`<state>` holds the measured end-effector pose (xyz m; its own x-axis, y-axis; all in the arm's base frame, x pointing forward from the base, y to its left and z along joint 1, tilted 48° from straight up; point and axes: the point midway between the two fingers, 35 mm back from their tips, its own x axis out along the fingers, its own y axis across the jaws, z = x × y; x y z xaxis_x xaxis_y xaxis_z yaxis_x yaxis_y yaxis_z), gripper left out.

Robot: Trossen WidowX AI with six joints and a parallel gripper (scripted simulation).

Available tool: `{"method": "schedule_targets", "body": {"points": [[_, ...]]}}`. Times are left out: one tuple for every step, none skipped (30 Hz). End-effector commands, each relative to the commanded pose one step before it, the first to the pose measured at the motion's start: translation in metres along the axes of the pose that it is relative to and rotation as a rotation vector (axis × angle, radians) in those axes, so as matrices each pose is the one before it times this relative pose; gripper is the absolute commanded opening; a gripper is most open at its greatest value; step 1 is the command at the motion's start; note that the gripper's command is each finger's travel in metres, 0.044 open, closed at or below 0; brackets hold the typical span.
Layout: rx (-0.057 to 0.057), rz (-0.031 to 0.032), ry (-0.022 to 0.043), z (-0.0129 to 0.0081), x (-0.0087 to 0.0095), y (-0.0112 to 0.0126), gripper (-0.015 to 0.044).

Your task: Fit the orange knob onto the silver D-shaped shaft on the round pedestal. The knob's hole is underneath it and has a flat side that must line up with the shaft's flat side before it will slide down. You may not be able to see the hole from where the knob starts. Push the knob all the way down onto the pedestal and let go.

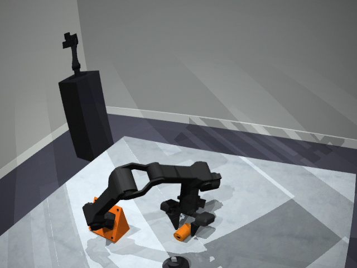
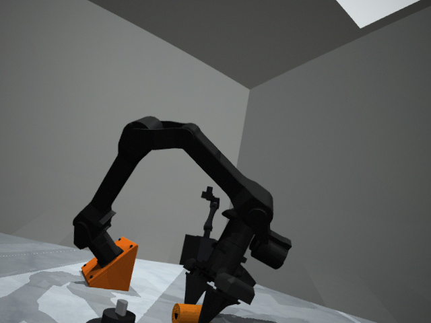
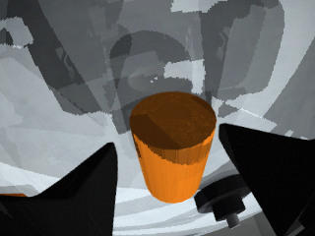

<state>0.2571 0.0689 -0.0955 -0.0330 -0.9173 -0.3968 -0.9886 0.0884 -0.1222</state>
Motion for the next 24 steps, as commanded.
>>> {"method": "schedule_targets", "body": {"points": [[-0.0054,-0.00299,0.00301,-0.00023,0.00154,-0.00042,0.0240],[0.0000,0.00000,0.00000,0.00000,0.00000,0.00000,0.0240],[0.0000,0.00000,0.00000,0.00000,0.00000,0.00000,0.0240],[0.0000,0.00000,0.00000,0.00000,0.00000,0.00000,0.0240],[0.0000,0.00000,0.00000,0.00000,0.00000,0.00000,0.0240],[0.0000,0.00000,0.00000,0.00000,0.00000,0.00000,0.0240],[0.0000,0.00000,0.00000,0.00000,0.00000,0.00000,0.0240],[0.0000,0.00000,0.00000,0.00000,0.00000,0.00000,0.0240],[0.0000,0.00000,0.00000,0.00000,0.00000,0.00000,0.0240],[0.0000,0.00000,0.00000,0.00000,0.00000,0.00000,0.0233],[0.0000,0.00000,0.00000,0.00000,0.00000,0.00000,0.0227],[0.0000,0.00000,0.00000,0.00000,0.00000,0.00000,0.0220],[0.0000,0.00000,0.00000,0.00000,0.00000,0.00000,0.0213],[0.0000,0.00000,0.00000,0.00000,0.00000,0.00000,0.0207],[0.0000,0.00000,0.00000,0.00000,0.00000,0.00000,0.0200],[0.0000,0.00000,0.00000,0.00000,0.00000,0.00000,0.0193],[0.0000,0.00000,0.00000,0.00000,0.00000,0.00000,0.0187],[0.0000,0.00000,0.00000,0.00000,0.00000,0.00000,0.0180],[0.0000,0.00000,0.00000,0.00000,0.00000,0.00000,0.0179],[0.0000,0.00000,0.00000,0.00000,0.00000,0.00000,0.0179],[0.0006,0.00013,-0.00234,-0.00012,-0.00017,0.00003,0.0179],[0.0007,0.00021,-0.00558,-0.00030,-0.00027,0.00004,0.0179],[0.0007,0.00031,-0.00926,-0.00051,-0.00036,0.00004,0.0179],[0.0006,0.00038,-0.01277,-0.00071,-0.00044,0.00003,0.0179]]}}
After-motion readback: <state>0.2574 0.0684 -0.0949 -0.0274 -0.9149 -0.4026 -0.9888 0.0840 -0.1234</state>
